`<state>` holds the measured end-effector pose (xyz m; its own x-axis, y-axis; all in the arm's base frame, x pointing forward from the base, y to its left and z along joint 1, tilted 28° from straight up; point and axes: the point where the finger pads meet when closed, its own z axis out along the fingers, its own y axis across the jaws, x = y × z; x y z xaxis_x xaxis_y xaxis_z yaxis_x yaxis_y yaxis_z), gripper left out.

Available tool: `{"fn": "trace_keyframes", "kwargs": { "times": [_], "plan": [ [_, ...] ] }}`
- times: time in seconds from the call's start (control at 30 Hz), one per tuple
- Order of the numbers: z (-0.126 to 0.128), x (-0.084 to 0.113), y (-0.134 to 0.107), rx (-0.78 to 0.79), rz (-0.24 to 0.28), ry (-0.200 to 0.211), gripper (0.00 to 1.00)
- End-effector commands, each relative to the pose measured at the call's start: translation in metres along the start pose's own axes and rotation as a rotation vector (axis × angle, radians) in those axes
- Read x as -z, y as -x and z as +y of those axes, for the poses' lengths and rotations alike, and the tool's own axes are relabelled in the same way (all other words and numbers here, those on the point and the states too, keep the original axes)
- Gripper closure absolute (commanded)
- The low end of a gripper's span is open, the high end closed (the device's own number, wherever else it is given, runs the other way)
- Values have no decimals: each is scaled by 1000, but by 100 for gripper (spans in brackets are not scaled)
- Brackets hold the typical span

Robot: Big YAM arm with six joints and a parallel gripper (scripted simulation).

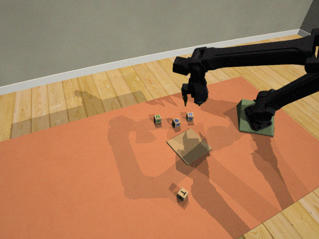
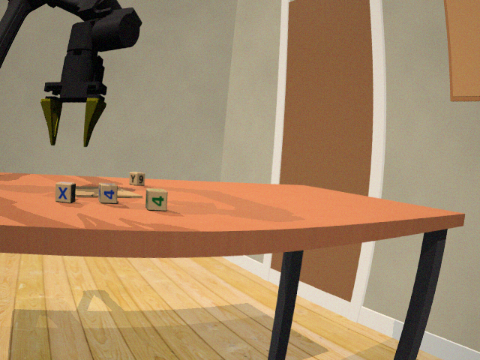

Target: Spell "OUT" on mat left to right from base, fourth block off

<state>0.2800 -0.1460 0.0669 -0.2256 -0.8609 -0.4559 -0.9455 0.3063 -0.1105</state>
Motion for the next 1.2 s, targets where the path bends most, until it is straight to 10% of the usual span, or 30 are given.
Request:
{"fn": "trace_keyframes", "kwargs": {
  "times": [0.0, 1.17],
  "plan": [
    [-13, 15, -6, 1, 11, -36, 36],
    [-3, -25, 0, -2, -3, -3, 36]
  ]
}}
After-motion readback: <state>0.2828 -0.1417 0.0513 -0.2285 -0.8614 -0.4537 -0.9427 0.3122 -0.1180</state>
